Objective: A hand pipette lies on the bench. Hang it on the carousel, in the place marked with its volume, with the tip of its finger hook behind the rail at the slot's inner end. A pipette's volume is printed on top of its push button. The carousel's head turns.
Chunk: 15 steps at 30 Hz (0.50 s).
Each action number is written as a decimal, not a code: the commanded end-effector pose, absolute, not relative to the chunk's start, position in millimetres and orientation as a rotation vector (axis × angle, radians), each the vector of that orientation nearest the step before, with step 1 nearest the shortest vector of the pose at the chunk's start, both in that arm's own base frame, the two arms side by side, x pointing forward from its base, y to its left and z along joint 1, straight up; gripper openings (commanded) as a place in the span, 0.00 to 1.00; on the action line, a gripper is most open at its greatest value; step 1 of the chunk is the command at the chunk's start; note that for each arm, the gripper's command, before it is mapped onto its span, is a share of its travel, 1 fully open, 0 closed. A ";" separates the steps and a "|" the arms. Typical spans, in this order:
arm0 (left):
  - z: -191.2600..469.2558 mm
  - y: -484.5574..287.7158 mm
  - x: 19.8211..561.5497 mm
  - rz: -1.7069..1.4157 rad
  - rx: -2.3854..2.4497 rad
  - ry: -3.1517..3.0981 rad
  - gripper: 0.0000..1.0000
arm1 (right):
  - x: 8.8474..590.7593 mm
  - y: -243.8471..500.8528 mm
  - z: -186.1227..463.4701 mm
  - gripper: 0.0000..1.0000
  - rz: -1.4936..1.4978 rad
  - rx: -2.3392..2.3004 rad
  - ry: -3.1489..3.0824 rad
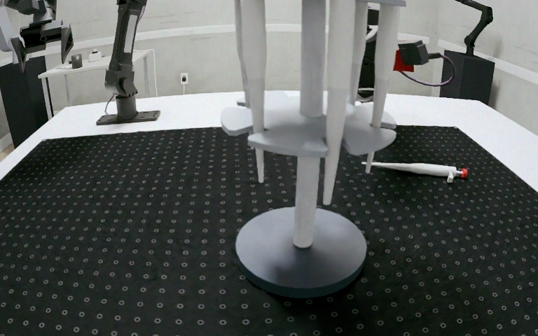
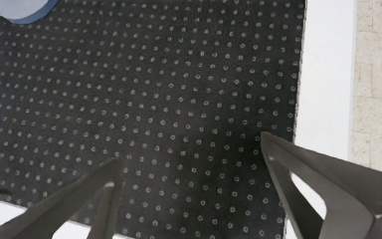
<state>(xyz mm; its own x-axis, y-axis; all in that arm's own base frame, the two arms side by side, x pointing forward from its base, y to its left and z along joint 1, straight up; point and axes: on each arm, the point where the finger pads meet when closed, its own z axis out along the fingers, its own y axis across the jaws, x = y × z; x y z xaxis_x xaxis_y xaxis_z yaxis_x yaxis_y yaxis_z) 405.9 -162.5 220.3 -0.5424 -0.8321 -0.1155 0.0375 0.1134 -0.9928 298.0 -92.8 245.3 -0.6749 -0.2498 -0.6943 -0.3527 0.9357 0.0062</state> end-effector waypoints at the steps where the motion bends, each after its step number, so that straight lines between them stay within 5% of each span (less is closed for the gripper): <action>1: 233.7 -160.9 394.7 -1.463 -0.619 1.774 1.00 | 301.9 -96.2 252.8 1.00 0.168 -0.429 2.317; 15: 235.8 -65.1 361.2 -1.095 -0.250 2.038 1.00 | 301.9 -96.2 252.8 1.00 0.168 -0.429 2.317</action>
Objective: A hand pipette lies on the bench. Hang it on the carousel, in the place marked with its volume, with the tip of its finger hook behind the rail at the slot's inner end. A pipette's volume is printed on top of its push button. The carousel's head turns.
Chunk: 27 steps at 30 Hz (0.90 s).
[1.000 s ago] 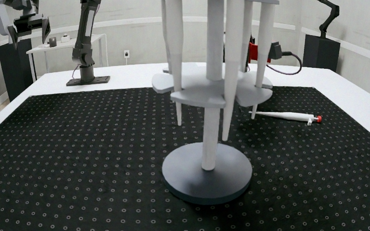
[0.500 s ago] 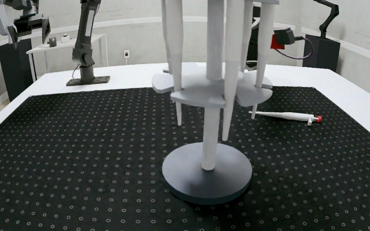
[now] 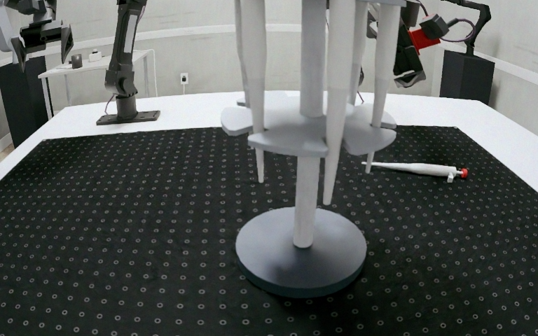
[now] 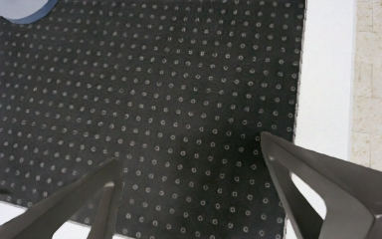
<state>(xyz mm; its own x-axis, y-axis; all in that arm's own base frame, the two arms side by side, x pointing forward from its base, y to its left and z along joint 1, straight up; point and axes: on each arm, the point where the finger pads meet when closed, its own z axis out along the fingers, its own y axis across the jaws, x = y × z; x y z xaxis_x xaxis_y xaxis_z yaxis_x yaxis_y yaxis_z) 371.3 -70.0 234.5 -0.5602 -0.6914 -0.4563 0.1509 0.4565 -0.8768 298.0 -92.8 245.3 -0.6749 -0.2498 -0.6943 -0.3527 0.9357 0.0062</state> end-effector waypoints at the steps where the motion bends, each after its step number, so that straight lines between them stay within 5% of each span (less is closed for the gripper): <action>1: 236.9 -58.3 358.5 -1.071 -0.227 2.047 1.00 | 301.9 -96.2 252.8 1.00 0.168 -0.429 2.317; 27: 253.1 52.8 314.9 -0.414 0.324 2.203 1.00 | 301.9 -96.2 252.8 1.00 0.168 -0.429 2.317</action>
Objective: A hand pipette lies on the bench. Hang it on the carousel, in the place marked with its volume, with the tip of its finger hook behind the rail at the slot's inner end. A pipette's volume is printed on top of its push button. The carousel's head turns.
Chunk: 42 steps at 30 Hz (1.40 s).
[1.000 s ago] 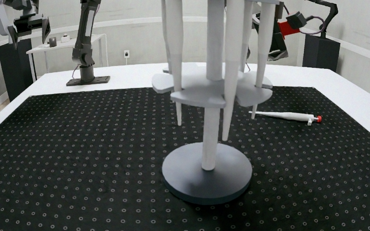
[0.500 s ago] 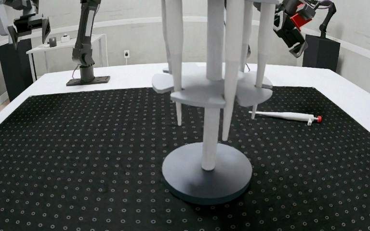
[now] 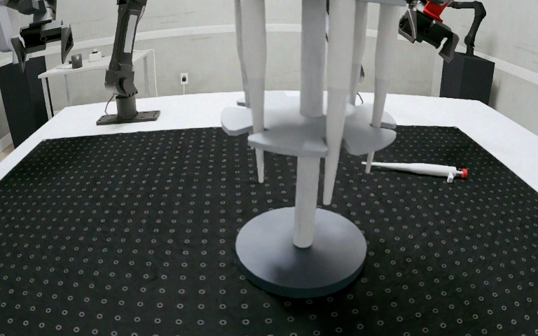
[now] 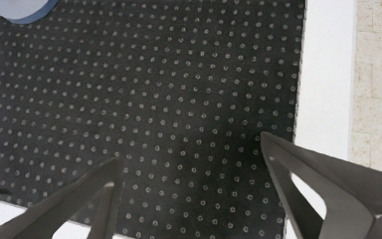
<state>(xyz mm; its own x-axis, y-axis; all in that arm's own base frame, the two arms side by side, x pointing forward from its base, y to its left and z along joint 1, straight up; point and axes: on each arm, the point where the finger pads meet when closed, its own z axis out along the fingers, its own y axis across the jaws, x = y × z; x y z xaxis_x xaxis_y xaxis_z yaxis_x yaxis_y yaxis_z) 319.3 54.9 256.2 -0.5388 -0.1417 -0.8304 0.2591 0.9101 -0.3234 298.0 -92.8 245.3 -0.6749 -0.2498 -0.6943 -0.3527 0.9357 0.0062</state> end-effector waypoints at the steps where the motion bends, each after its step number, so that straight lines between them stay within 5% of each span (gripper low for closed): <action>1: 253.1 52.8 314.9 -0.377 0.363 2.208 1.00 | 301.9 -96.2 252.8 1.00 0.168 -0.429 2.317; 14: 253.0 53.4 312.4 -0.235 0.591 2.287 1.00 | 301.9 -96.2 252.8 1.00 0.168 -0.429 2.317; 15: 249.3 53.1 321.2 -0.246 0.578 2.325 0.54 | 301.9 -96.2 252.8 1.00 0.168 -0.429 2.317; 30: 191.7 41.5 379.7 -0.283 0.221 2.748 0.54 | 301.9 -96.2 252.8 1.00 0.168 -0.429 2.317; 42: 145.7 19.3 403.3 -0.023 -0.056 3.109 0.54 | 301.9 -96.2 252.8 1.00 0.168 -0.429 2.317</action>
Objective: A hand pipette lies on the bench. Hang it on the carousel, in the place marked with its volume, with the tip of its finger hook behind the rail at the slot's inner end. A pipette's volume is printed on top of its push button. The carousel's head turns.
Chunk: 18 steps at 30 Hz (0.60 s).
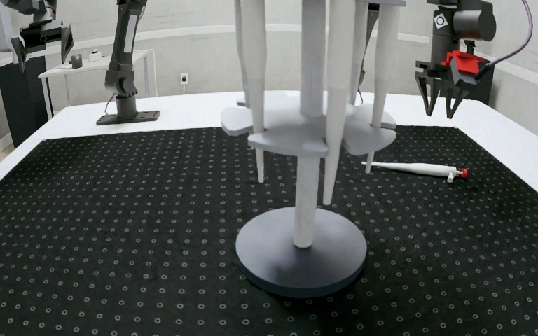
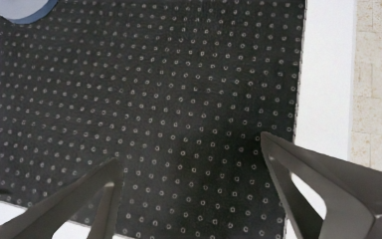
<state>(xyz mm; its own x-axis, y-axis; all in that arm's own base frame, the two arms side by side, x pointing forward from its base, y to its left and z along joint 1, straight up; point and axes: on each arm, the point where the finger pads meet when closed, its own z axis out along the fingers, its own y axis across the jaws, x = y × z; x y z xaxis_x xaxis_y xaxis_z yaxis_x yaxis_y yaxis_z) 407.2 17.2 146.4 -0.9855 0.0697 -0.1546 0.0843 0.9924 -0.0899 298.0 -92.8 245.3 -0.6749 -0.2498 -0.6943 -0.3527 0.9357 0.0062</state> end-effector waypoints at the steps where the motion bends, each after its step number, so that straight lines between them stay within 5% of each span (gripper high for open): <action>1: 145.7 19.3 403.3 -0.023 -0.056 3.109 0.54 | 301.9 -96.2 252.8 1.00 0.168 -0.429 2.317; 18: 155.8 21.5 402.3 0.004 -0.543 3.063 0.54 | 301.9 -96.2 252.8 1.00 0.168 -0.429 2.317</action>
<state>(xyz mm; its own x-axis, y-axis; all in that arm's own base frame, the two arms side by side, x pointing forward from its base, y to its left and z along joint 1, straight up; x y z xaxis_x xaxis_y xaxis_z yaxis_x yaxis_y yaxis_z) 397.4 21.5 136.4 -0.9740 -0.2256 0.0192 -0.2256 0.9742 0.0010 298.0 -92.8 245.3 -0.6749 -0.2498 -0.6943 -0.3527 0.9357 0.0062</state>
